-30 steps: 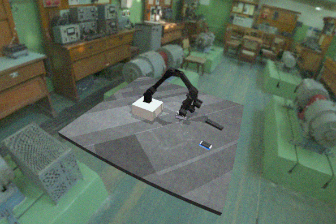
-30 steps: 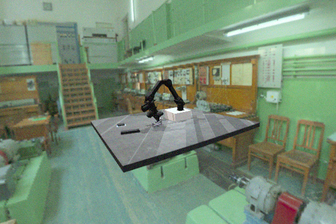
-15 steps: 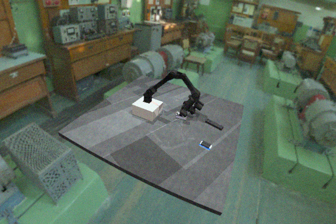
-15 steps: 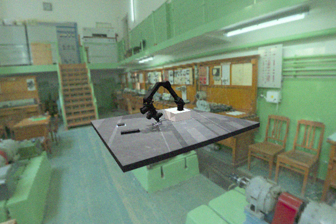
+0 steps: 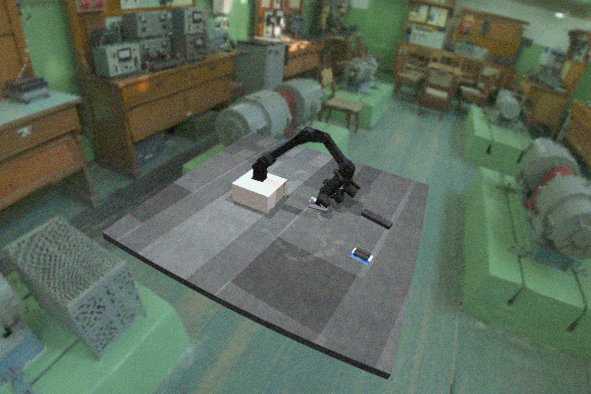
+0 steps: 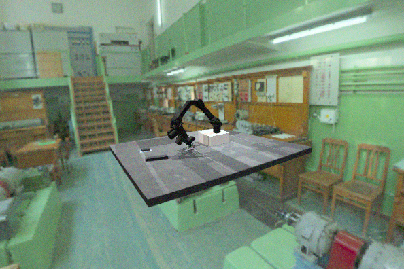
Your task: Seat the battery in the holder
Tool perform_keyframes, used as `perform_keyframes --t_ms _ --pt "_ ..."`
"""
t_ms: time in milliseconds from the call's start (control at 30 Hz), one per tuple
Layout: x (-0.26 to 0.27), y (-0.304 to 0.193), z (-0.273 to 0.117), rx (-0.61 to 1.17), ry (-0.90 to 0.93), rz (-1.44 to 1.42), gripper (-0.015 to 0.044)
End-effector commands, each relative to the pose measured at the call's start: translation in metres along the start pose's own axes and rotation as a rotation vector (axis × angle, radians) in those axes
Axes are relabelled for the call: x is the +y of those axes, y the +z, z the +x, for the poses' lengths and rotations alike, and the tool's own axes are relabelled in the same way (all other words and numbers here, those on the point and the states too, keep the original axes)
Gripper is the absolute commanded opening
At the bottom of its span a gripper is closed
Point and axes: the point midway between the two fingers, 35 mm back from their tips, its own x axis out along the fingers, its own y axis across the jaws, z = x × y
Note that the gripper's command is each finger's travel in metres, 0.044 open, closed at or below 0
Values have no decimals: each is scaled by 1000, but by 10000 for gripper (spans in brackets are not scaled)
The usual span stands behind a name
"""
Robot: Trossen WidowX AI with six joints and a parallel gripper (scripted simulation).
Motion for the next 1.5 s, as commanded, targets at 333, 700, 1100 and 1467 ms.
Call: perform_keyframes --t_ms 333,700,1100,1467 --pt "-1 8 -1 6 -2 -3 63" --pt "0 14 -4 6 -2 -3 63" --pt "0 20 -7 8 -1 -3 63" --pt "0 23 -9 7 -1 -3 63"
